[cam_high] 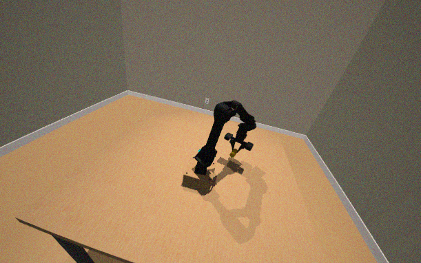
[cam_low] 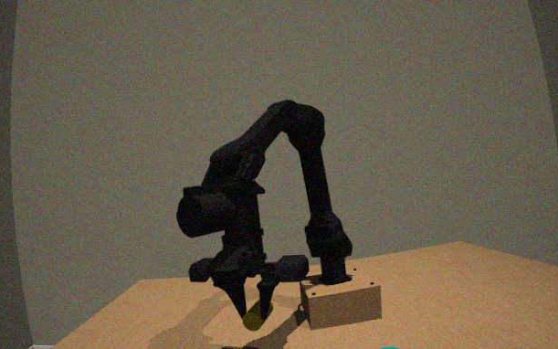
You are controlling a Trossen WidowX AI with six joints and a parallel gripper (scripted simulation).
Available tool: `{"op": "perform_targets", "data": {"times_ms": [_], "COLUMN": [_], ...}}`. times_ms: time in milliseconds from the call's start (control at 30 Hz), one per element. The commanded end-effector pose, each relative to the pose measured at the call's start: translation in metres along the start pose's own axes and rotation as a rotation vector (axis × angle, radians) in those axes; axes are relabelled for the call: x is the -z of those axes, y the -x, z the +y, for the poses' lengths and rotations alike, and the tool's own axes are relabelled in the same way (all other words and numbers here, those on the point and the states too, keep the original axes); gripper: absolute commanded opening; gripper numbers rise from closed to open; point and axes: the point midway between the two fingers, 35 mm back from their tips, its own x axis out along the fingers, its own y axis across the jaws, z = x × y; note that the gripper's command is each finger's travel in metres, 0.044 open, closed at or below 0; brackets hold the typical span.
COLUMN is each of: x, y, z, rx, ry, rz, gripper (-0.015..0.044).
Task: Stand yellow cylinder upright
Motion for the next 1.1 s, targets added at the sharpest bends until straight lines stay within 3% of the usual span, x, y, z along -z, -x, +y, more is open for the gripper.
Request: {"op": "perform_targets", "data": {"times_ms": [0, 267, 1067], "x": [-0.001, 0.001, -0.003], "y": [0.015, 0.029, 0.035], "z": [-0.001, 0.002, 0.071], "rx": [0.007, 0.007, -0.002], "ry": [-0.003, -0.007, -0.137], "rz": [-0.013, -0.013, -0.013], "gripper": [0.0105, 0.0105, 0.0105]}}
